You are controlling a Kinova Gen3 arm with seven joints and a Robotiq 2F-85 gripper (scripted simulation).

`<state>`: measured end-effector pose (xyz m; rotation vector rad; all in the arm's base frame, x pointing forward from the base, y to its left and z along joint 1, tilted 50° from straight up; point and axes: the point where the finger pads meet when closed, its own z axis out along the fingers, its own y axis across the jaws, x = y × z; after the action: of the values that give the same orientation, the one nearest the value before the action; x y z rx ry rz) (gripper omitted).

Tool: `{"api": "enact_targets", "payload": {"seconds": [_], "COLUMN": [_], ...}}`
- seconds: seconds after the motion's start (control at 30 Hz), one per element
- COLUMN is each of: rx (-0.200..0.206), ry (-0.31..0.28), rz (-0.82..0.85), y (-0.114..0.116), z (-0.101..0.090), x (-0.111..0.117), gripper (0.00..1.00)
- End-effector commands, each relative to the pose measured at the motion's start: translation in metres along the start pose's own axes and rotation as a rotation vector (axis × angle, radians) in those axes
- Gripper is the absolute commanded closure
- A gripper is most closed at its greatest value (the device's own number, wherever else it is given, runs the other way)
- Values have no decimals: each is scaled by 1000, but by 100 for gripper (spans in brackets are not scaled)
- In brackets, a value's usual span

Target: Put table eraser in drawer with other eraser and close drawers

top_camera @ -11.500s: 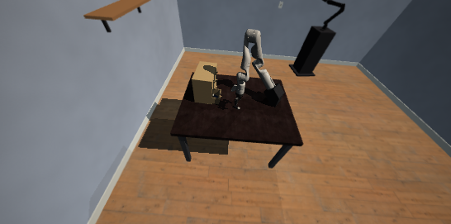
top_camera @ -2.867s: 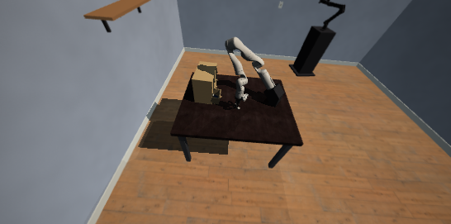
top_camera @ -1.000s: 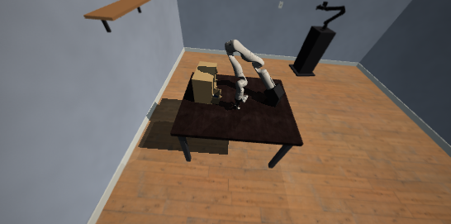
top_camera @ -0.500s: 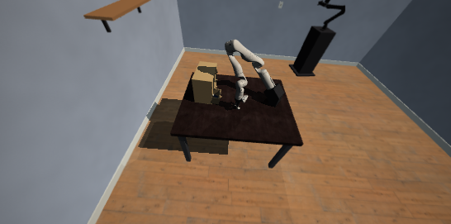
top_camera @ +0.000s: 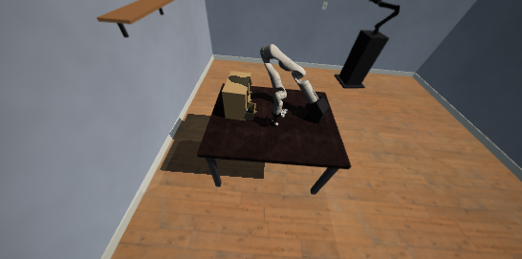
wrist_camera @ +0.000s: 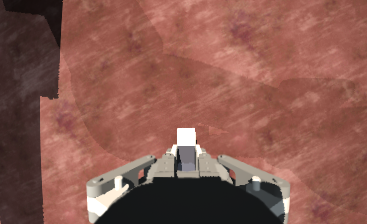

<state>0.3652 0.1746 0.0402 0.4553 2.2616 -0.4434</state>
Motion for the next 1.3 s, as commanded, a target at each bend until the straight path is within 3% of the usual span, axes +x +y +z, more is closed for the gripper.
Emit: {"api": "enact_targets", "payload": {"seconds": [0.0,0.13,0.4,0.57,1.27], "rx": [-15,-15,-15,-15,-15], "ry": [3,3,3,3,3], "rz": [3,3,3,3,4], "y": [5,5,4,4,4], "z": [-15,-25,-69,-86,-90], "x": [-1,-1,-1,-1,-1], "gripper": [81,81,81,81,81]}}
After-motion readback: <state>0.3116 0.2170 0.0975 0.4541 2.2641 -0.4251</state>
